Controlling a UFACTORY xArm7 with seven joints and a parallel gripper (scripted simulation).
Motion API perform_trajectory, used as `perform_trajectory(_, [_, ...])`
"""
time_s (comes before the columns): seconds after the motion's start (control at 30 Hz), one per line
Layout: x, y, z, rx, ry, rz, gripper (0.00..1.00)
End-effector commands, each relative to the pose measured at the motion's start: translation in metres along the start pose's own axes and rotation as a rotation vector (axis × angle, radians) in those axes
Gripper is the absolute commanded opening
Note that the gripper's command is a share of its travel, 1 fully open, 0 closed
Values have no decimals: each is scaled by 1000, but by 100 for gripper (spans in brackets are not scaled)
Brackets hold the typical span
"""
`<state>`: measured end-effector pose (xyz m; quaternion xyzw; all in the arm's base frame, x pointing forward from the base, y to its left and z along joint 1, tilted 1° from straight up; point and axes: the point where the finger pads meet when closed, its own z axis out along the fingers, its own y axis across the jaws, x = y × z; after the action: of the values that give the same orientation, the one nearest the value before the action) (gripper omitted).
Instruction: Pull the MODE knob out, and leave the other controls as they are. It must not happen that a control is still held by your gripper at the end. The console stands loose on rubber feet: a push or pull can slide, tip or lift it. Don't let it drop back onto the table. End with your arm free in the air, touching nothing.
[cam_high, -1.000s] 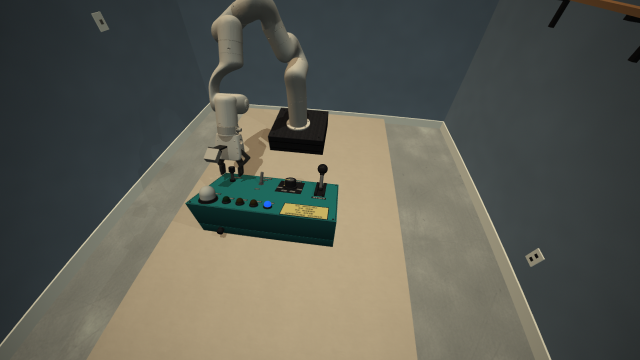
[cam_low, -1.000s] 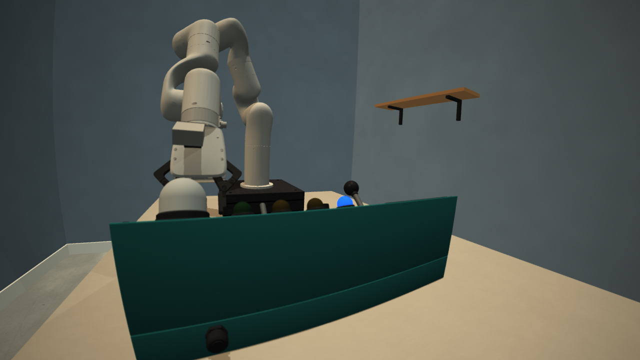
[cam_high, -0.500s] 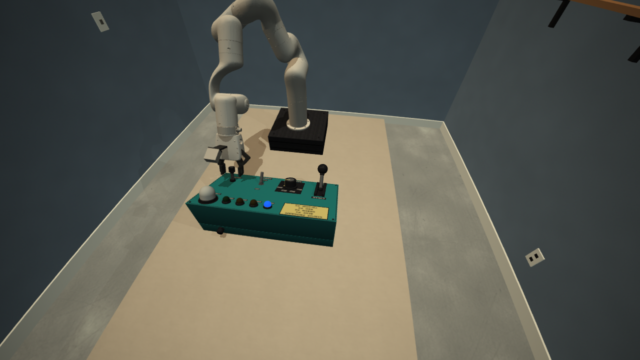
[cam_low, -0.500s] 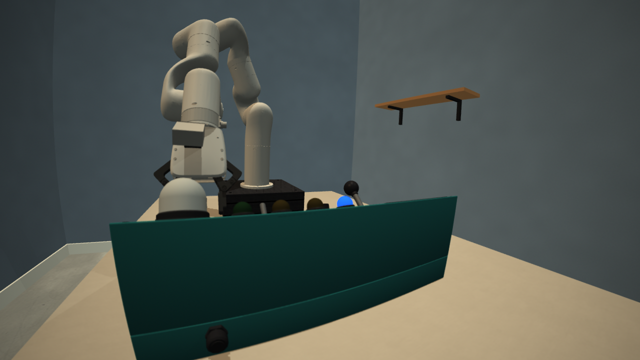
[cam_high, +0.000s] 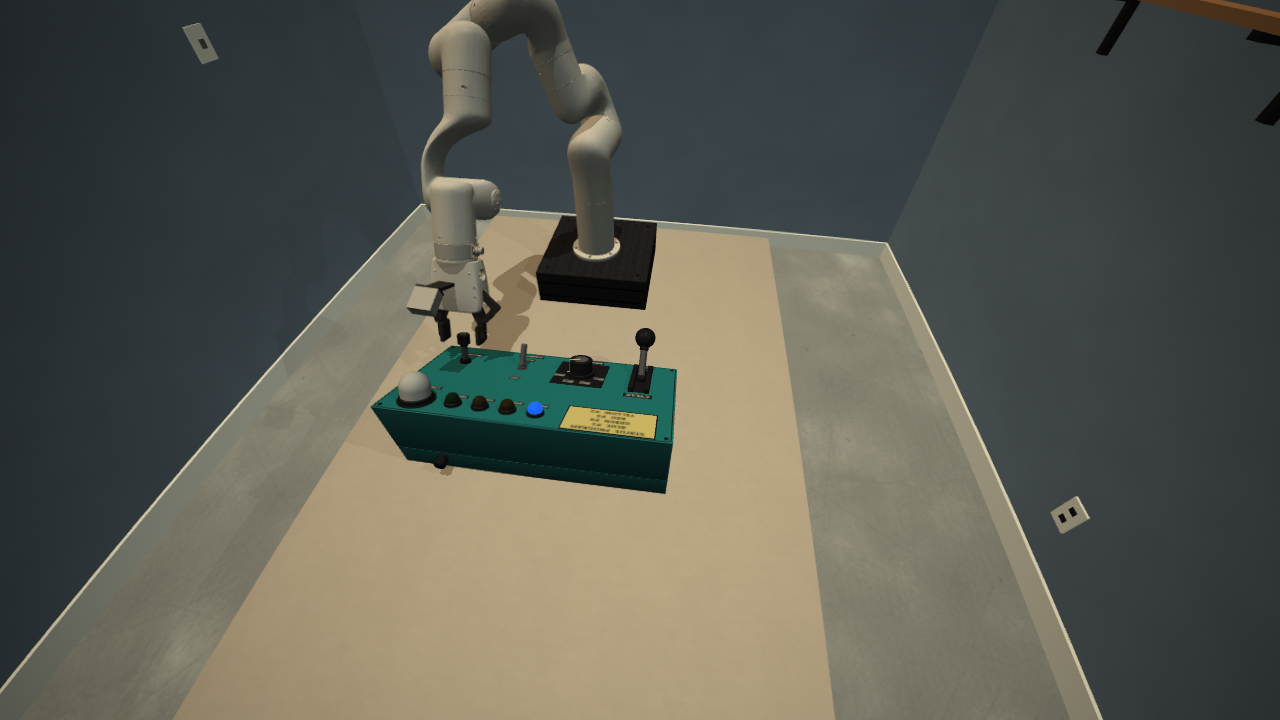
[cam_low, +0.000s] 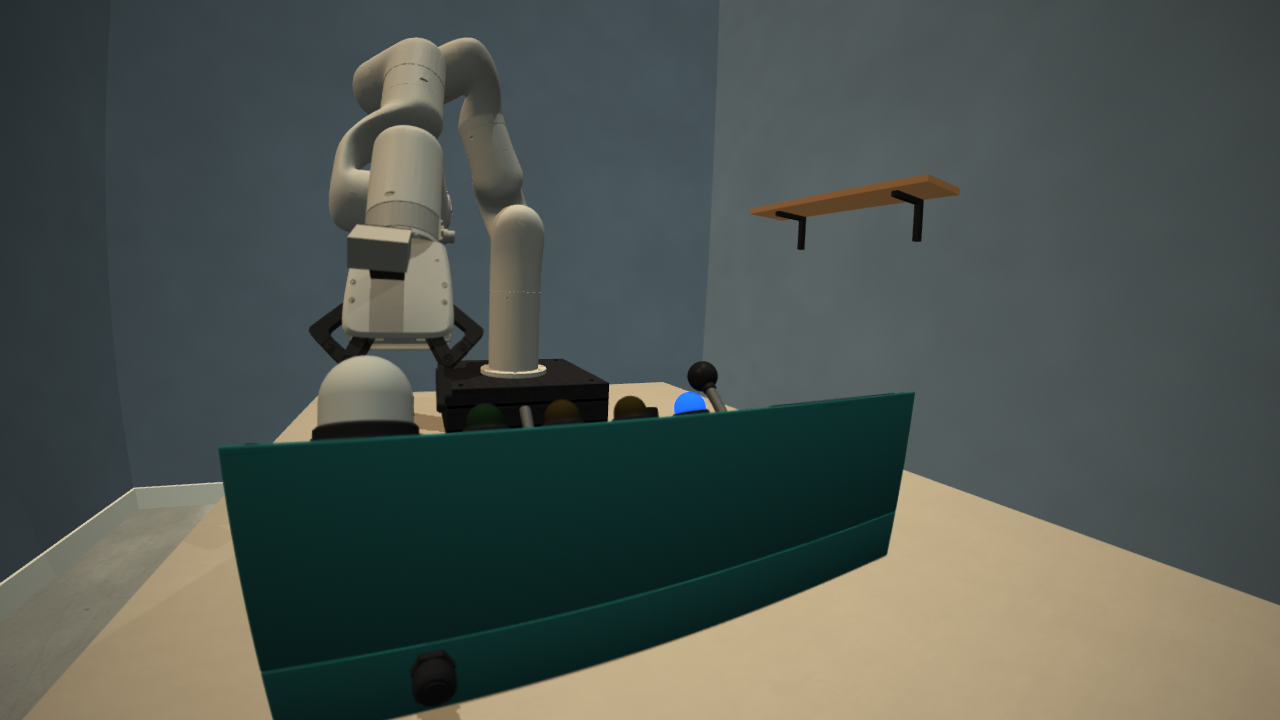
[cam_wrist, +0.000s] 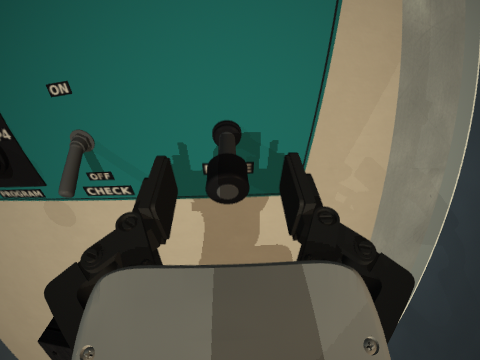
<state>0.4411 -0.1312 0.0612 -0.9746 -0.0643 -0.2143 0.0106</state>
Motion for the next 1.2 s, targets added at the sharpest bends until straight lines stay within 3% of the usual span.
perform_trajectory(0.0, [1,1,-14,8,-1,-1,76])
perform_trajectory(0.77, [2,1,-102,8,-1,-1,76])
perform_trajectory(1.17, [2,1,-110,8,-1,-1,76])
